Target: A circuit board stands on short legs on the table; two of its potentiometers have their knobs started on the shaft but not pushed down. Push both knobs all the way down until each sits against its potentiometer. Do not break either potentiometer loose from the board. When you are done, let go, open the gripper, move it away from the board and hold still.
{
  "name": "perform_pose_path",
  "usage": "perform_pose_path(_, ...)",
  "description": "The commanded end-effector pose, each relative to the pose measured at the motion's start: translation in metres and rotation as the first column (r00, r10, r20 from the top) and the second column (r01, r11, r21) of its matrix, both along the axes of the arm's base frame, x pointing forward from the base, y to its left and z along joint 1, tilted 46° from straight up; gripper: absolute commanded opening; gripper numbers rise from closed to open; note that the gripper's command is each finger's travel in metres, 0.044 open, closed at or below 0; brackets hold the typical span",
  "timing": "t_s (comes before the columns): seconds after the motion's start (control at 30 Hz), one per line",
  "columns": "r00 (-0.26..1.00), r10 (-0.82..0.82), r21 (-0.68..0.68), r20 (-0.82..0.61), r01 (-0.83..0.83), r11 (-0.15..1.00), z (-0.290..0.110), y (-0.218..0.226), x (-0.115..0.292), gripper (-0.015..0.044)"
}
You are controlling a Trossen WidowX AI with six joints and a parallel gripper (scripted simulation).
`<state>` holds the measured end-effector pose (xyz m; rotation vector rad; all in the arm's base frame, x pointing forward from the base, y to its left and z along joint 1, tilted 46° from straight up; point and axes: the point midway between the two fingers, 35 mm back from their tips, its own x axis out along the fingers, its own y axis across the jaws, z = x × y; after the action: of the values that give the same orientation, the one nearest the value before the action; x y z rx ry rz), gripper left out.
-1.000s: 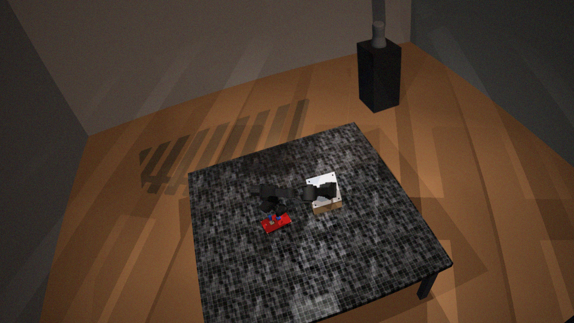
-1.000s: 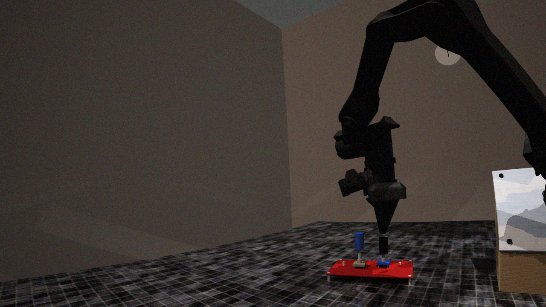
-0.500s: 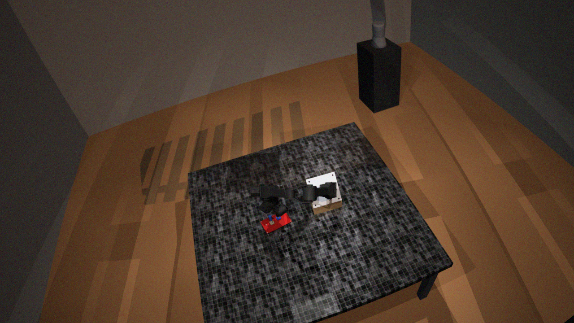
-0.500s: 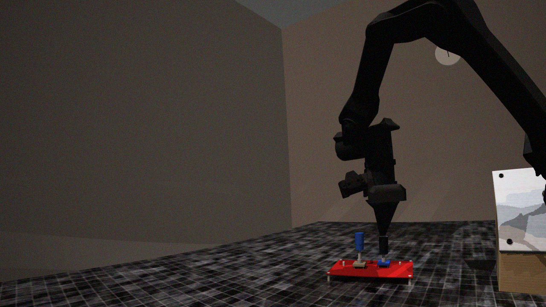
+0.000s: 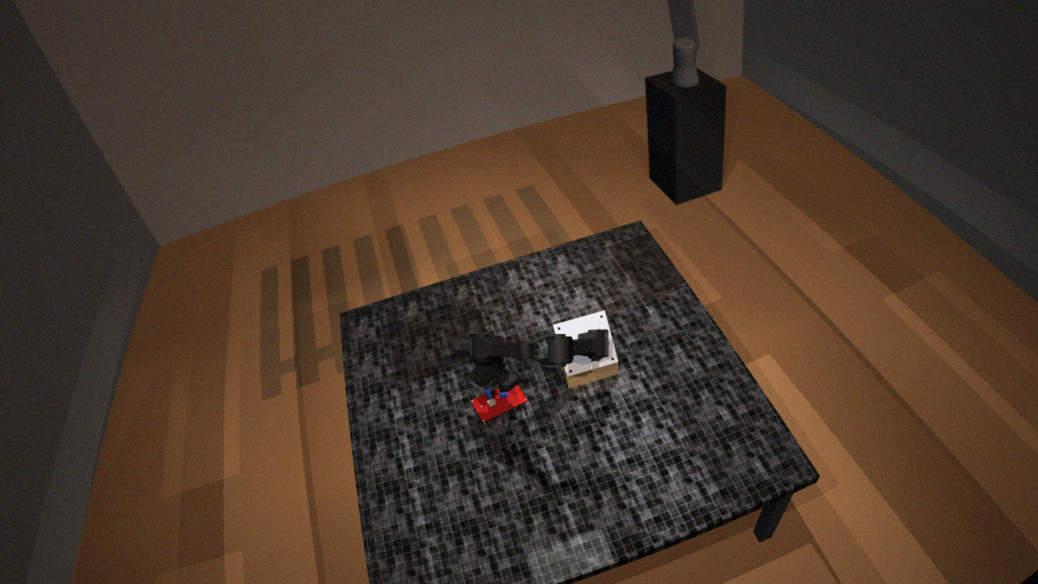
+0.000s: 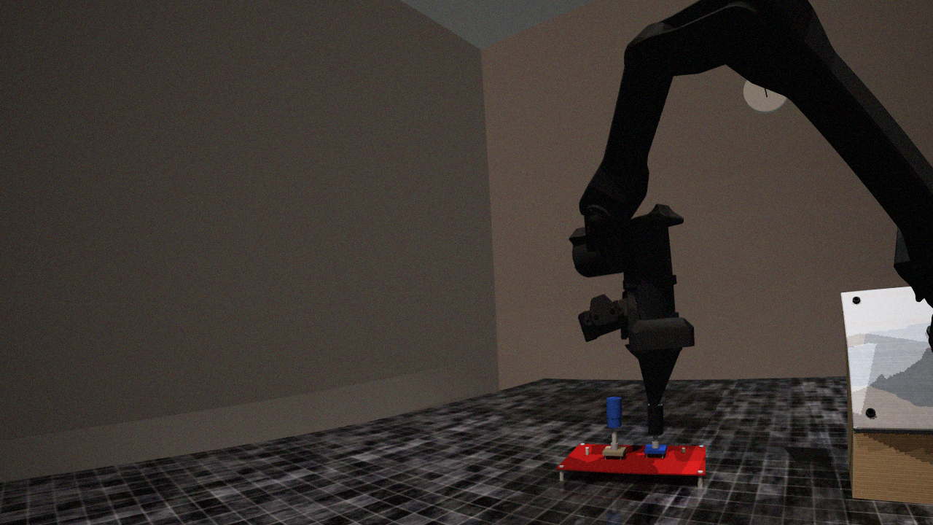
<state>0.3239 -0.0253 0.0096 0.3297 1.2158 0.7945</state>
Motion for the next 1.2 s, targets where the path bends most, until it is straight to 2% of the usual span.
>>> perform_pose_path(0.0, 1.0, -0.003, 0.008, -0.008, 0.003, 1.0, 0.0001, 0.0005, -0.002, 0.0)
perform_pose_path(1.17, 1.0, -0.003, 0.009, -0.008, 0.003, 1.0, -0.0039, 0.0047, -0.0013, 0.0)
